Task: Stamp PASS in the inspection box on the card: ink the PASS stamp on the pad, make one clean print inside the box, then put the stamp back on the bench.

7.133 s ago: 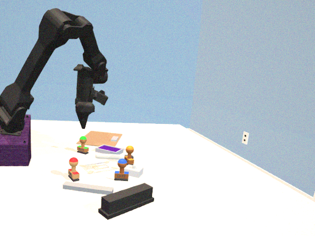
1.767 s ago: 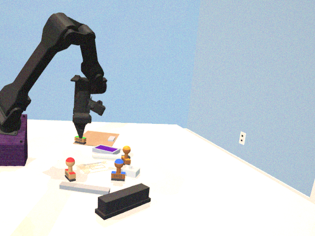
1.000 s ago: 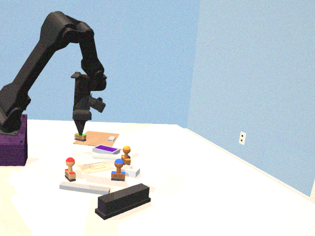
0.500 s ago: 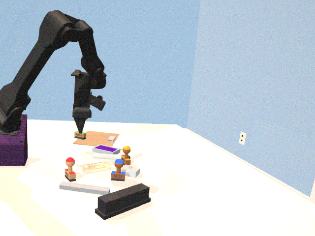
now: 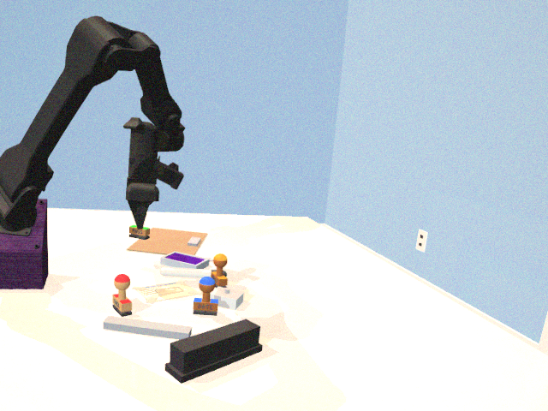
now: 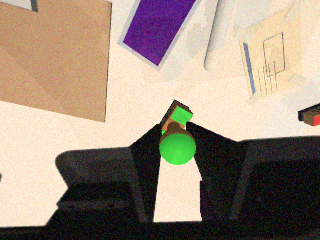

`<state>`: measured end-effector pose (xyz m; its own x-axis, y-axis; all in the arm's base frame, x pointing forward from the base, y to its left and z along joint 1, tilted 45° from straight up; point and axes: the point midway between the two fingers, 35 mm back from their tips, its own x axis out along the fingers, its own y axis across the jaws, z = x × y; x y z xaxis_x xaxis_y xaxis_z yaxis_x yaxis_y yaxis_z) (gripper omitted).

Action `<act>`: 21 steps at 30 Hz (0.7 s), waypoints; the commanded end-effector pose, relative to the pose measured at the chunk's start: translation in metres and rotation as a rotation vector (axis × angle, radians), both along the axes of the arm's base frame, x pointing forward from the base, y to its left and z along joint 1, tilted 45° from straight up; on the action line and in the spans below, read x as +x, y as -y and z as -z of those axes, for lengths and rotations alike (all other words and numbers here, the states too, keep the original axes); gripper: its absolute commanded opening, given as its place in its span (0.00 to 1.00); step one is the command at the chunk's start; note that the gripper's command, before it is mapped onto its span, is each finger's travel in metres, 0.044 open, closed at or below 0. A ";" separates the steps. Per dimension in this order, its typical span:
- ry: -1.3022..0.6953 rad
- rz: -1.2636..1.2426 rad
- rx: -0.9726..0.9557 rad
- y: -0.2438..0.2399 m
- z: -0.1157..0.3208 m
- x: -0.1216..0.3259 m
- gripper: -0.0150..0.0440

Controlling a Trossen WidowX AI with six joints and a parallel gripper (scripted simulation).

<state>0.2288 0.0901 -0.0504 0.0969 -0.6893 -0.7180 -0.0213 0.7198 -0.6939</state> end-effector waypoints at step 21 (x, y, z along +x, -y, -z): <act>0.003 0.005 0.005 -0.017 -0.005 0.058 0.25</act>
<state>0.2720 0.1053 -0.0466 0.0933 -0.6830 -0.7244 -0.0119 0.7268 -0.6868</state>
